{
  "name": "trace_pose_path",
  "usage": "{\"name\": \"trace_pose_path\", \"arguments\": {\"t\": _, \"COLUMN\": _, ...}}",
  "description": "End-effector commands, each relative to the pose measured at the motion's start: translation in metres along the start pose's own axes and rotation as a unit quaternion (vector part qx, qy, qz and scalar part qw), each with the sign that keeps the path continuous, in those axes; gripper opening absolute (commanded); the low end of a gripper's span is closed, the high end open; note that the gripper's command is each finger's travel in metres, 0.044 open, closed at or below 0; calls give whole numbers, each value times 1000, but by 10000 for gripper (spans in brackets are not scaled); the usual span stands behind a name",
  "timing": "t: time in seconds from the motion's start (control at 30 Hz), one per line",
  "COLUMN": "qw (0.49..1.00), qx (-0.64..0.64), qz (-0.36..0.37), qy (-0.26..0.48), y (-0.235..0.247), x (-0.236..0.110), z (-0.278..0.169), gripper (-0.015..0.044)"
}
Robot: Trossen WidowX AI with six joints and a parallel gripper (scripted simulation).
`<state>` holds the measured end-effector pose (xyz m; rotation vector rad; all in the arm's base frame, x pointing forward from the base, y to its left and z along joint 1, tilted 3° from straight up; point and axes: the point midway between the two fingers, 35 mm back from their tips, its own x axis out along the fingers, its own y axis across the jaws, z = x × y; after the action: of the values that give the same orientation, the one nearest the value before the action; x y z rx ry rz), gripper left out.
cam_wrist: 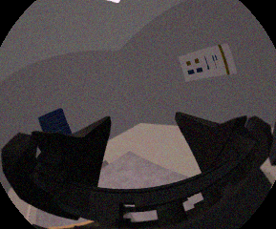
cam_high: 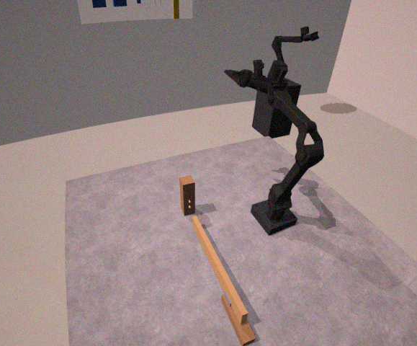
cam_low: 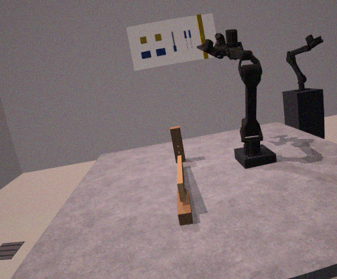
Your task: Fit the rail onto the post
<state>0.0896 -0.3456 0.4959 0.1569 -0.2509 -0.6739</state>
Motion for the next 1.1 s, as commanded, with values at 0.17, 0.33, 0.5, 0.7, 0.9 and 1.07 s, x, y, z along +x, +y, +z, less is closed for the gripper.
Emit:
{"name": "trace_pose_path", "arguments": {"t": 0.17, "qw": 998, "qx": -21, "qz": 16, "qy": 58, "y": 8, "x": 43, "z": -52, "gripper": 440}}
{"name": "trace_pose_path", "arguments": {"t": 0.33, "qw": 987, "qx": -63, "qz": 47, "qy": 139, "y": 34, "x": 82, "z": -119, "gripper": 440}}
{"name": "trace_pose_path", "arguments": {"t": 0.5, "qw": 963, "qx": -120, "qz": 97, "qy": 221, "y": 76, "x": 107, "z": -187, "gripper": 440}}
{"name": "trace_pose_path", "arguments": {"t": 0.7, "qw": 905, "qx": -212, "qz": 181, "qy": 321, "y": 137, "x": 110, "z": -271, "gripper": 440}}
{"name": "trace_pose_path", "arguments": {"t": 0.9, "qw": 802, "qx": -323, "qz": 294, "qy": 408, "y": 200, "x": 80, "z": -351, "gripper": 440}}
{"name": "trace_pose_path", "arguments": {"t": 1.07, "qw": 672, "qx": -422, "qz": 407, "qy": 453, "y": 248, "x": 34, "z": -408, "gripper": 440}}
